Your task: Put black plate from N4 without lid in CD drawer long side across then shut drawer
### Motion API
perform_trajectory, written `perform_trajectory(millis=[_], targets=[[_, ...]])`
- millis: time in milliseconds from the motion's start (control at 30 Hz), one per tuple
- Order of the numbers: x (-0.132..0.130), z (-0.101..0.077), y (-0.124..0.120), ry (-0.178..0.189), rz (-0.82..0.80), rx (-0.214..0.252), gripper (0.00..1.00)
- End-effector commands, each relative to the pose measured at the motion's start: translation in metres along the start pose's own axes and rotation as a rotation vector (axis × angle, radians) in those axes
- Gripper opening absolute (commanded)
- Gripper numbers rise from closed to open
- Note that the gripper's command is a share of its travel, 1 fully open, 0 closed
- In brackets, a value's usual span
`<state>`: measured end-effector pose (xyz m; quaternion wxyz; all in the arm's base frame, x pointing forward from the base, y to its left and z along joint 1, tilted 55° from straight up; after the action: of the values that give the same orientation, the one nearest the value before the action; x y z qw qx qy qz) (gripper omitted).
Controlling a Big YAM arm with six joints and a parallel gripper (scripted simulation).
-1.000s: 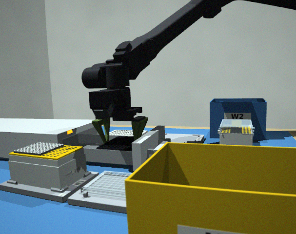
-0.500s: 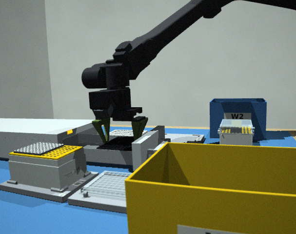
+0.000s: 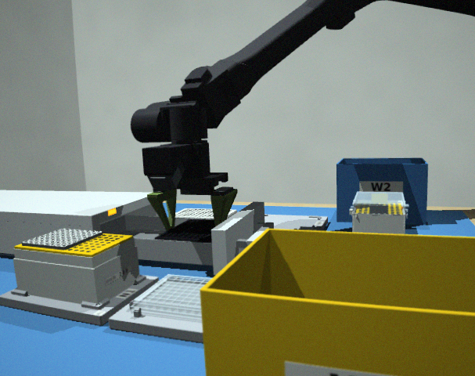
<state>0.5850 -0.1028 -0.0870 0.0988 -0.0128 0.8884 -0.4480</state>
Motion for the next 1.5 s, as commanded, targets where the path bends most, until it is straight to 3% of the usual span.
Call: perform_trajectory(millis=[0, 900, 933, 1467], targets=[[-0.004, 0.005, -0.005, 0.007, 0.019, -0.002, 0.00], [-0.005, 0.005, -0.005, 0.006, 0.022, -0.001, 0.00], [-0.009, -0.008, 0.000, -0.018, 0.008, -0.004, 0.00], [-0.009, -0.008, 0.000, -0.018, 0.008, -0.004, 0.00]])
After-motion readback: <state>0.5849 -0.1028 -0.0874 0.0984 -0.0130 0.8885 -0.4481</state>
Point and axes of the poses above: the point where the finger pads meet when closed, its own z axis out along the fingers, its own x axis across the jaws, y = z × x, the point moved 1 cm from there along -z, back along the fingers, and after that the axes turned 6 degrees about z, right-handed, at the moved point
